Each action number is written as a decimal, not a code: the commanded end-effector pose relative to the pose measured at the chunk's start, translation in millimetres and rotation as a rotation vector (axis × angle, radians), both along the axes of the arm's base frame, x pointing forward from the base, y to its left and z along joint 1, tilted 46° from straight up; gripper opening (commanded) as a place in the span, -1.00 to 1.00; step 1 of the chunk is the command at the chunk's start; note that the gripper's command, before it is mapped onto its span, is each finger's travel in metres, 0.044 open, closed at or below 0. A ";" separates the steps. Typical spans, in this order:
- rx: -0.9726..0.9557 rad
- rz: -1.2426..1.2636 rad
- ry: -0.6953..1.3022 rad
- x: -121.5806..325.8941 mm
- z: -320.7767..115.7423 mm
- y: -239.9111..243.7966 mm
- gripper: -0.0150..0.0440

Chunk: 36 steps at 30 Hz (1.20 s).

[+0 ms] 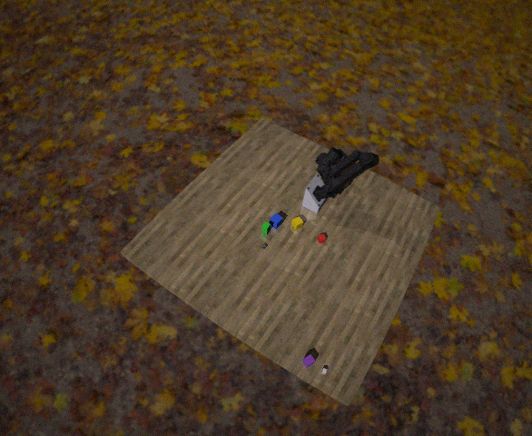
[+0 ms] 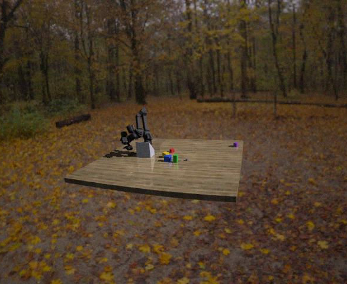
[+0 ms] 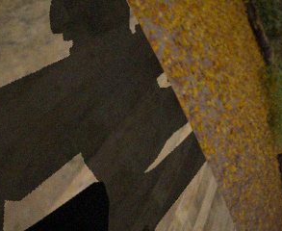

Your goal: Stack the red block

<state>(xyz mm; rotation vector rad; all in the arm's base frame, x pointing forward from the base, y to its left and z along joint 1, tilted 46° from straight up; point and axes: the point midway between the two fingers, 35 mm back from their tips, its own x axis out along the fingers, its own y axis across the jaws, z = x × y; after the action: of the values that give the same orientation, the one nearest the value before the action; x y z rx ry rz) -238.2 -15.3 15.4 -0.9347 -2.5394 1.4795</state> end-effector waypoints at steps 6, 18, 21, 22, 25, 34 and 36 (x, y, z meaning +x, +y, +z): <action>-0.096 0.159 -0.040 -3.7 -12.5 -42.8 1.00; -0.337 0.520 -0.240 29.1 -41.2 -152.7 1.00; -0.390 0.593 -0.310 46.3 -46.8 -176.4 1.00; -0.406 0.615 -0.335 52.7 -48.5 -183.8 1.00; -0.453 0.677 -0.413 73.8 -53.0 -204.2 1.00; -0.539 0.818 -0.674 149.5 -61.2 -245.6 1.00; -0.546 0.842 -0.734 167.7 -61.9 -250.4 1.00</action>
<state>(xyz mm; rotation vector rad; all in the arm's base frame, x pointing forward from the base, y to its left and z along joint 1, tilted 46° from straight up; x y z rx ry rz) -100.7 -256.6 -45.1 -0.4320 -3.2824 2.4911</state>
